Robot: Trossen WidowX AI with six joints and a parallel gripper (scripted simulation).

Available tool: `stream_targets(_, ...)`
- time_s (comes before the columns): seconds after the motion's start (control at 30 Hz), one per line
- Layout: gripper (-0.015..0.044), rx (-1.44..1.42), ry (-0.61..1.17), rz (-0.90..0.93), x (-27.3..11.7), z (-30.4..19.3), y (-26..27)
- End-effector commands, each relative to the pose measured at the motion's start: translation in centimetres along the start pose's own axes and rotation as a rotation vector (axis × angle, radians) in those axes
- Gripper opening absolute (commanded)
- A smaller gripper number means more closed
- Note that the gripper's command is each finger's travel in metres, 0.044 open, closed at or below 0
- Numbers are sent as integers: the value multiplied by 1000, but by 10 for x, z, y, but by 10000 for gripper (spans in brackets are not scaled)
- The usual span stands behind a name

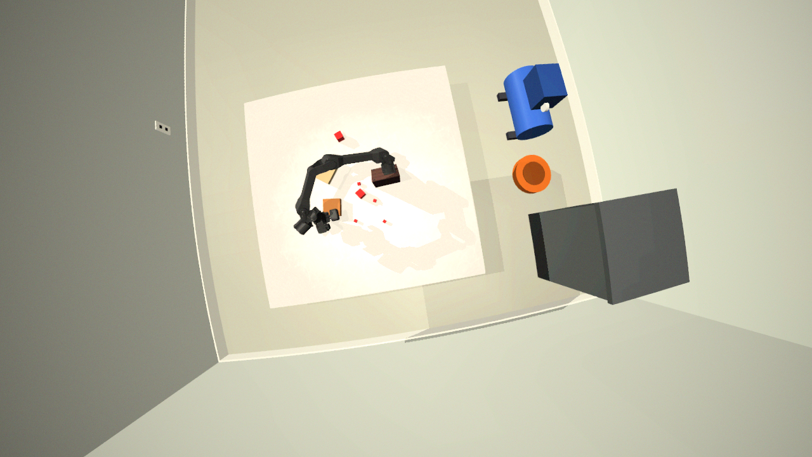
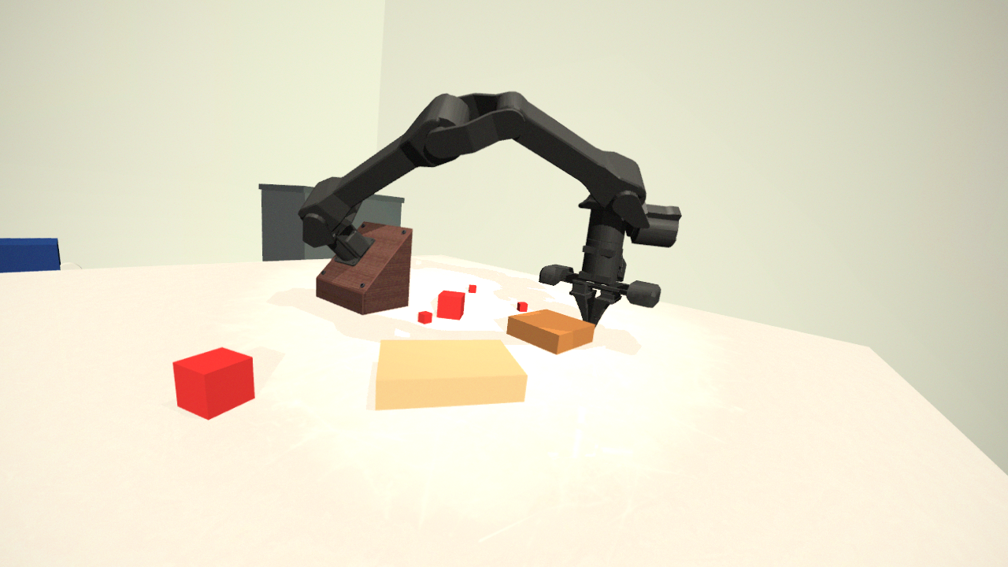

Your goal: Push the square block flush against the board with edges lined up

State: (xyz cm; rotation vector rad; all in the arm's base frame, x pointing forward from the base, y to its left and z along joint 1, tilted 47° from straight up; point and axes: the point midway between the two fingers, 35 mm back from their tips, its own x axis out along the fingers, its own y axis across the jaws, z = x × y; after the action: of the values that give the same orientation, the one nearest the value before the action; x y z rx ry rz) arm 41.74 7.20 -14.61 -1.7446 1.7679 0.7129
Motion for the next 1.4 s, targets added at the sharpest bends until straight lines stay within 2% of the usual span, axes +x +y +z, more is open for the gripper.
stream_targets(0.0, 0, 5, 3, -7, -2, -7, -2)
stream_targets(1.37, 0, -2, 17, -13, -3, -46, 3)
